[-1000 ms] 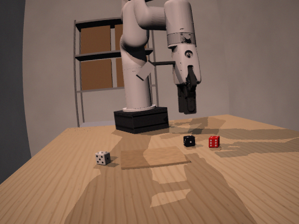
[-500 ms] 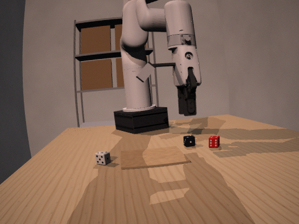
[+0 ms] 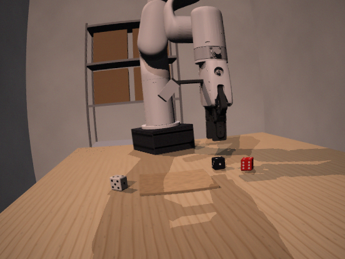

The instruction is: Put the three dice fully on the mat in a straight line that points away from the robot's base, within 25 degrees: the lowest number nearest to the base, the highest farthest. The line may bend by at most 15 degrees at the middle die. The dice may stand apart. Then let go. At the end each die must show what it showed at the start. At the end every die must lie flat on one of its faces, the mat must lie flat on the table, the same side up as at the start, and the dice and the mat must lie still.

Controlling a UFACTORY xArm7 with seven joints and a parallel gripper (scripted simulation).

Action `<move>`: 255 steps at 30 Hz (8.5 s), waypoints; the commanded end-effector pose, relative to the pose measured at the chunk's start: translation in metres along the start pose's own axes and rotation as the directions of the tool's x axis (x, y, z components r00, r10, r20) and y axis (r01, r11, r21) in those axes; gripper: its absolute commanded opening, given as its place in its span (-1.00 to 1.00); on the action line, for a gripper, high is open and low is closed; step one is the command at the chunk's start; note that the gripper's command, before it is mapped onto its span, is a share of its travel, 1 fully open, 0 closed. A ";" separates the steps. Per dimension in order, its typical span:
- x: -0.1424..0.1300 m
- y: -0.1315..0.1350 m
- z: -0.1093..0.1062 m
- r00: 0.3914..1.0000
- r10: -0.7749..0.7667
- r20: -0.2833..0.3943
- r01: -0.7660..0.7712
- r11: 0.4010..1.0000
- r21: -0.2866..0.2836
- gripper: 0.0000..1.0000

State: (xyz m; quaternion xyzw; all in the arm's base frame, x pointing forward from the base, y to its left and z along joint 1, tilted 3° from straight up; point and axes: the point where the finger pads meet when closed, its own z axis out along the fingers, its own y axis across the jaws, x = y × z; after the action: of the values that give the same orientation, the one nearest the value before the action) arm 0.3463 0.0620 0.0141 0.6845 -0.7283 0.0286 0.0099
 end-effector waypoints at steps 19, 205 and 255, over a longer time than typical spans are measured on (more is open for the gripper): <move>-0.002 -0.003 0.031 1.000 -0.002 0.012 0.002 1.000 -0.009 -0.17; -0.003 -0.004 0.063 1.000 -0.002 0.012 0.002 1.000 -0.009 -0.58; -0.002 -0.005 -0.027 1.000 -0.002 0.012 0.002 1.000 -0.010 -0.58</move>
State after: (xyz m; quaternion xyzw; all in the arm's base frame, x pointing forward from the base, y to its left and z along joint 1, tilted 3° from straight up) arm 0.3523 0.0634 0.0265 0.6874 -0.7263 0.0030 -0.0029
